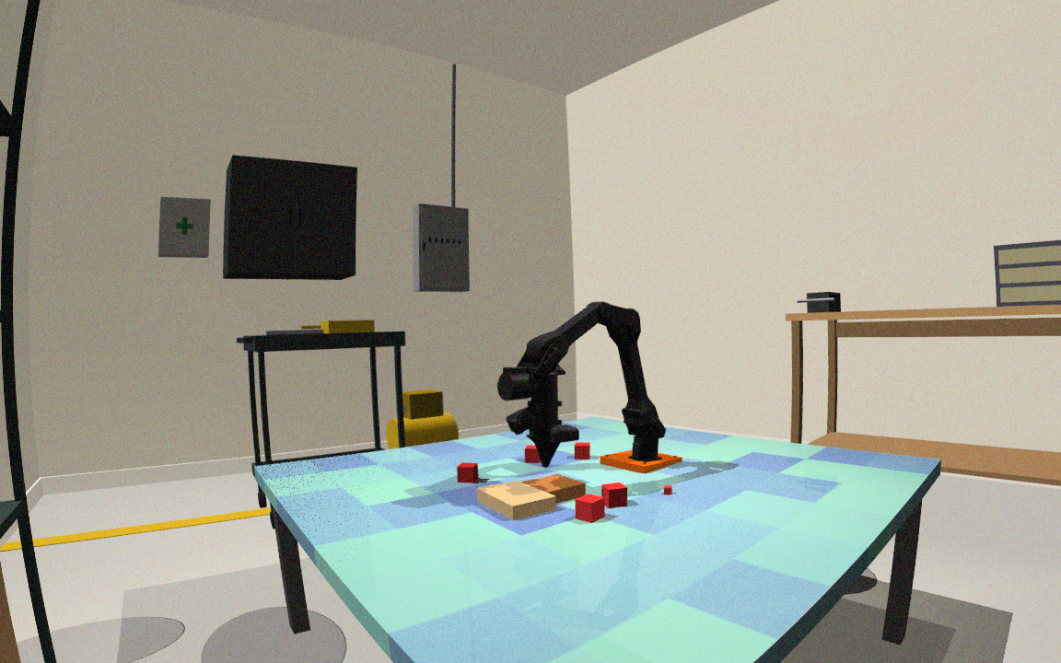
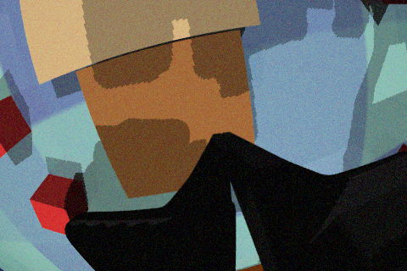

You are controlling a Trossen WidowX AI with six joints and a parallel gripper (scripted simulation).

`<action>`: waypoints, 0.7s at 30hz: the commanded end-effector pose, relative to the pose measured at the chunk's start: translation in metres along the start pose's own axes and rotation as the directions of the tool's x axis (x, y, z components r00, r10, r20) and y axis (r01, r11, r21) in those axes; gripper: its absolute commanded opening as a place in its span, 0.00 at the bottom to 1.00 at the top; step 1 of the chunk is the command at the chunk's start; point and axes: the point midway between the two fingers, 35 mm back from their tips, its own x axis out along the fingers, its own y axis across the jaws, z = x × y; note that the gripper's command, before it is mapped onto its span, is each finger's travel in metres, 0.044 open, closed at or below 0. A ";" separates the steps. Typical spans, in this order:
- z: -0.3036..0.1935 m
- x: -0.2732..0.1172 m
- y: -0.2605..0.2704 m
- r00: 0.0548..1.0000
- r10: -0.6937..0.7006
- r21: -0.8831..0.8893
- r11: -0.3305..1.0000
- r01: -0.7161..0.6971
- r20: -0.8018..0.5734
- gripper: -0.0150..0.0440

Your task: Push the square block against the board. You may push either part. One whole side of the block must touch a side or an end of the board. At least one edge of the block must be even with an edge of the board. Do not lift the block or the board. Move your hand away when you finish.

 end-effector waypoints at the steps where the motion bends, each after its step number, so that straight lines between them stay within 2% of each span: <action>1: 0.001 0.000 0.010 1.000 0.005 -0.145 0.989 -0.006 -0.003 0.25; 11: 0.000 -0.001 0.033 1.000 0.008 -0.472 0.882 -0.010 -0.006 0.25; 21: -0.001 -0.001 0.054 1.000 0.010 -0.744 0.668 -0.013 -0.008 0.25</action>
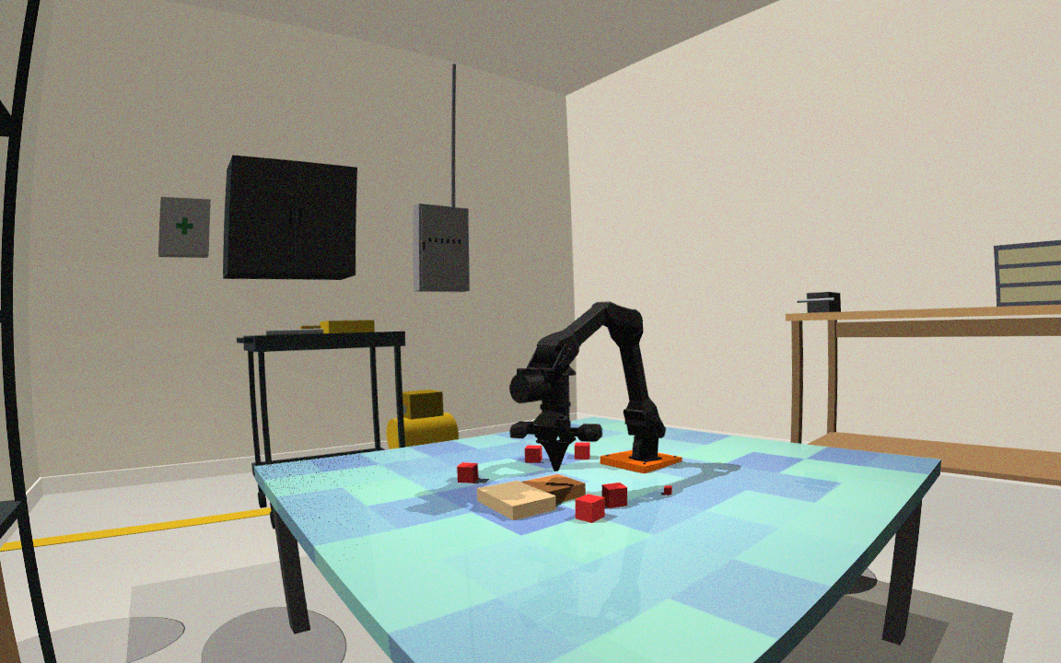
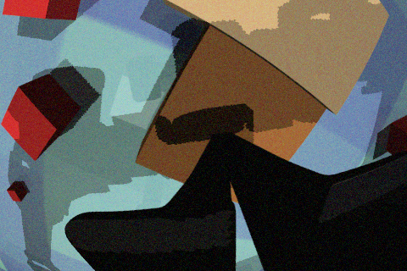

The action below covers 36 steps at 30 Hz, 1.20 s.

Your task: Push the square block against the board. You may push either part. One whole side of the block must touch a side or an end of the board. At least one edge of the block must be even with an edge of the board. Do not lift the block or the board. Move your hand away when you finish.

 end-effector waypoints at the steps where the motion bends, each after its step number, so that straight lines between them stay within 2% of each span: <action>1: 0.006 0.000 0.007 1.000 0.006 -0.145 0.989 -0.006 -0.001 0.25; 11: 0.018 0.000 0.025 1.000 0.008 -0.474 0.881 -0.008 -0.002 0.25; 22: 0.030 0.000 0.046 1.000 0.011 -0.768 0.640 -0.010 -0.004 0.25; 30: 0.032 0.003 0.049 1.000 0.011 -0.800 0.600 -0.010 -0.004 0.25; 34: 0.032 0.052 0.050 1.000 0.012 -0.800 0.600 -0.010 -0.004 0.25; 36: 0.031 0.055 0.050 1.000 0.012 -0.800 0.600 -0.010 -0.004 0.25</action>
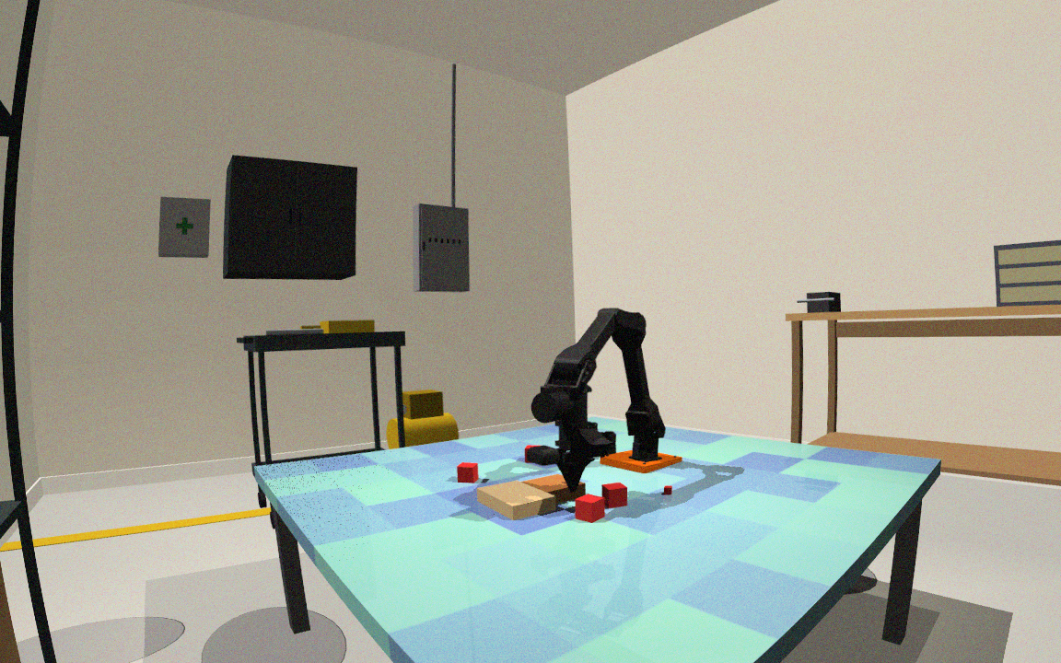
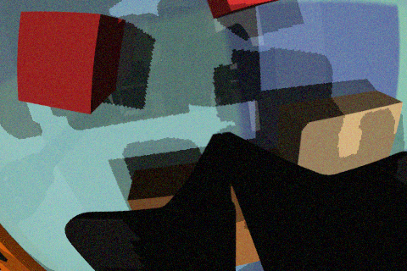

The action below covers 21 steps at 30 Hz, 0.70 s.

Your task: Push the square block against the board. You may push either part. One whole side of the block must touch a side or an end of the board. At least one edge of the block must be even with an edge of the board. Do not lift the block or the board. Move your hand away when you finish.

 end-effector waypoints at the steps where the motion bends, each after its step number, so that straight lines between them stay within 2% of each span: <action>1: -0.002 0.023 0.006 1.000 0.024 -0.007 1.000 -0.024 -0.005 0.25; 21: -0.024 0.023 0.005 1.000 0.024 -0.007 1.000 -0.024 -0.008 0.25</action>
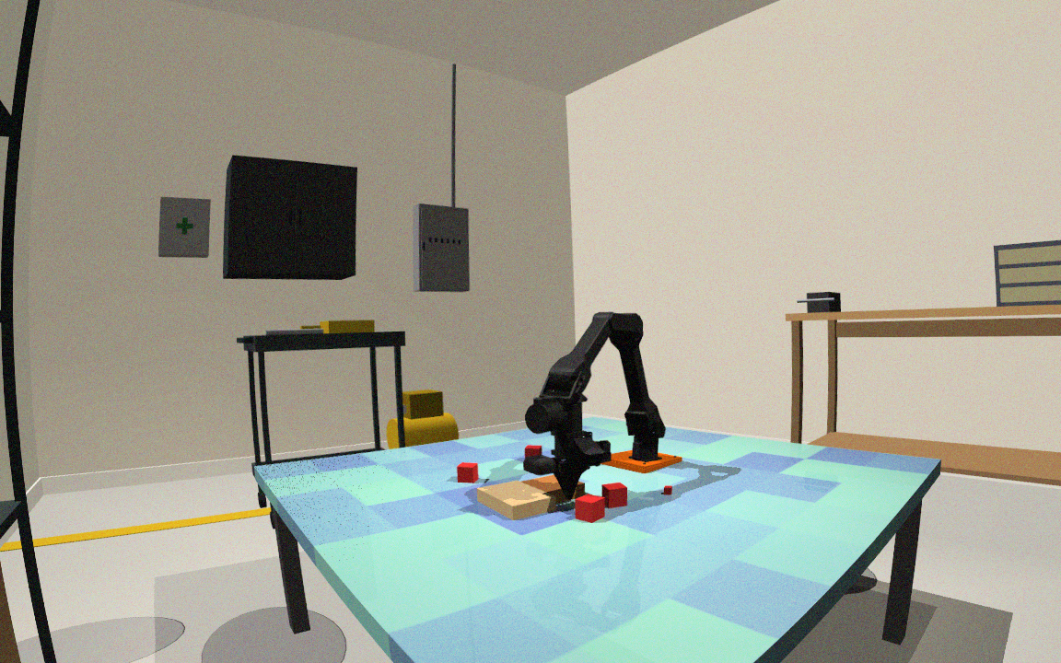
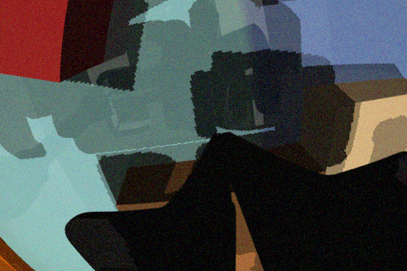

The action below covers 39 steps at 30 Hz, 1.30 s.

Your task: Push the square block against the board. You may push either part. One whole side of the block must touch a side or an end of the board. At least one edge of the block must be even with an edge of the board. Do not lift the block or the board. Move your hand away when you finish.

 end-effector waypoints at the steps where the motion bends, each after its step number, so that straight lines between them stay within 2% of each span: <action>1: -0.007 0.002 0.002 1.000 0.007 -0.003 1.000 -0.007 -0.004 0.25; 12: -0.017 0.002 0.002 1.000 0.007 -0.003 1.000 -0.007 -0.005 0.25; 39: 0.025 0.002 -0.001 1.000 0.007 -0.004 1.000 -0.007 0.000 0.25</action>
